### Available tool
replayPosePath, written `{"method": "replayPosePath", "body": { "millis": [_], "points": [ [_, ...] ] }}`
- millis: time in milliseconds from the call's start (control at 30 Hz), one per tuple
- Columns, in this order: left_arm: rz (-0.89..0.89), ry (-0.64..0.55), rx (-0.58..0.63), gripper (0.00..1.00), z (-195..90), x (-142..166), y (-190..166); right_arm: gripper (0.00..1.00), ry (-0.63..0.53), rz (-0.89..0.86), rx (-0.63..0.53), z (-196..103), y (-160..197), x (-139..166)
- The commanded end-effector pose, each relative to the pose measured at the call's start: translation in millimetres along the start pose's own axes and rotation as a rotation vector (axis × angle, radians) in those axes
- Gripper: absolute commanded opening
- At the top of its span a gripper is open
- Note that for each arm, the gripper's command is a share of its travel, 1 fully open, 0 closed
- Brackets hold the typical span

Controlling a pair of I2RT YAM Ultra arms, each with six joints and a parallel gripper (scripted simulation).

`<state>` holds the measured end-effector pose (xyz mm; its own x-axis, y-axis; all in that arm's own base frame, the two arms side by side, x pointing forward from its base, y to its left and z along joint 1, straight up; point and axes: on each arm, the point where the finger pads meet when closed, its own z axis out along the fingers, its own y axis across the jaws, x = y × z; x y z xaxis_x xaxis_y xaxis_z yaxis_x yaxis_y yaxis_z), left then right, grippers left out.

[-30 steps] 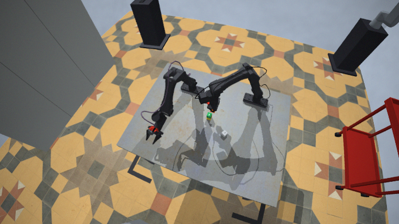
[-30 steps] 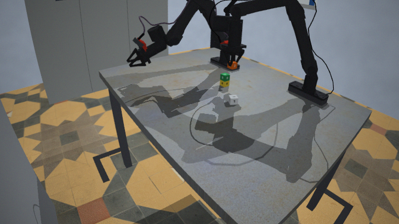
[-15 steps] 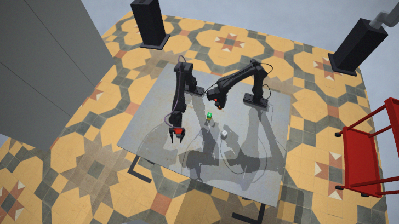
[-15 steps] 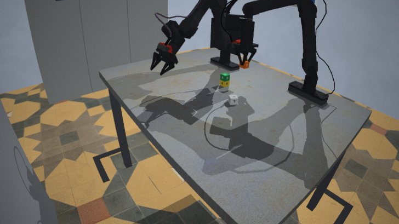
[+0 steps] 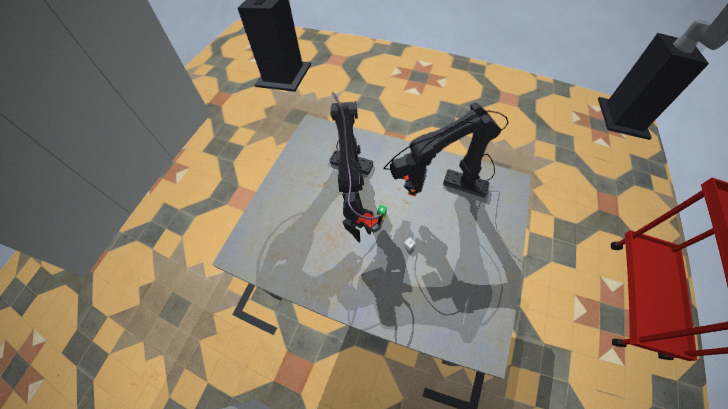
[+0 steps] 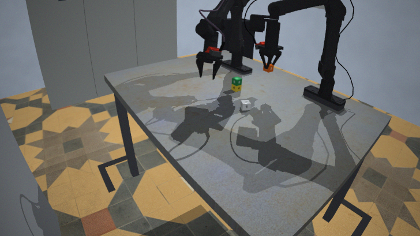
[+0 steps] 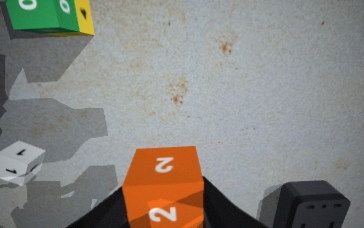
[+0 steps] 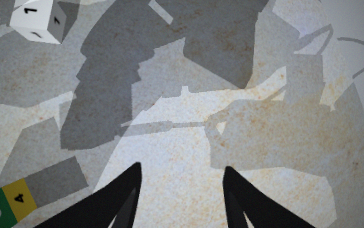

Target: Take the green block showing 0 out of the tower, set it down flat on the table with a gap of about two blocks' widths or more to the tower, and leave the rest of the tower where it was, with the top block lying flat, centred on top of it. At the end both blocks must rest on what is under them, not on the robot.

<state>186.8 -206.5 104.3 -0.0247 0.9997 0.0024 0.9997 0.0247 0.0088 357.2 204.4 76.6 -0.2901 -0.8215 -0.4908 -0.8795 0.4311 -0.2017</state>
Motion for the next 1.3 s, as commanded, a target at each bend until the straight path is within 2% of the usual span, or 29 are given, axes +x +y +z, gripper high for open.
{"method": "replayPosePath", "body": {
  "millis": [0, 100, 200, 333, 600, 1267],
  "points": [
    [-0.008, -0.011, -0.005, 0.27, -3.3, 6.6, -3.0, 0.55, 0.086, -0.086, -0.137, -16.5, 41.8, 14.5],
    [-0.005, -0.021, -0.024, 0.27, -4.2, 8.5, -6.0, 0.55, 0.122, -0.195, -0.252, -31.5, 85.1, 20.4],
    [-0.001, -0.023, -0.025, 0.27, -4.4, 10.3, -8.8, 0.55, 0.182, -0.27, -0.272, -38.8, 103.5, 30.3],
    [0.0, -0.022, -0.024, 0.27, -4.4, 11.0, -9.9, 0.55, 0.215, -0.347, -0.376, -46.0, 139.3, 42.6],
    [0.0, -0.022, -0.024, 0.27, -4.4, 11.0, -9.9, 0.55, 0.195, -0.355, -0.35, -47.1, 136.8, 34.5],
    [0.0, -0.019, -0.017, 0.27, -5.6, 11.3, -10.1, 0.55, 0.208, -0.351, -0.362, -18.0, 150.9, 46.8]
  ]
}}
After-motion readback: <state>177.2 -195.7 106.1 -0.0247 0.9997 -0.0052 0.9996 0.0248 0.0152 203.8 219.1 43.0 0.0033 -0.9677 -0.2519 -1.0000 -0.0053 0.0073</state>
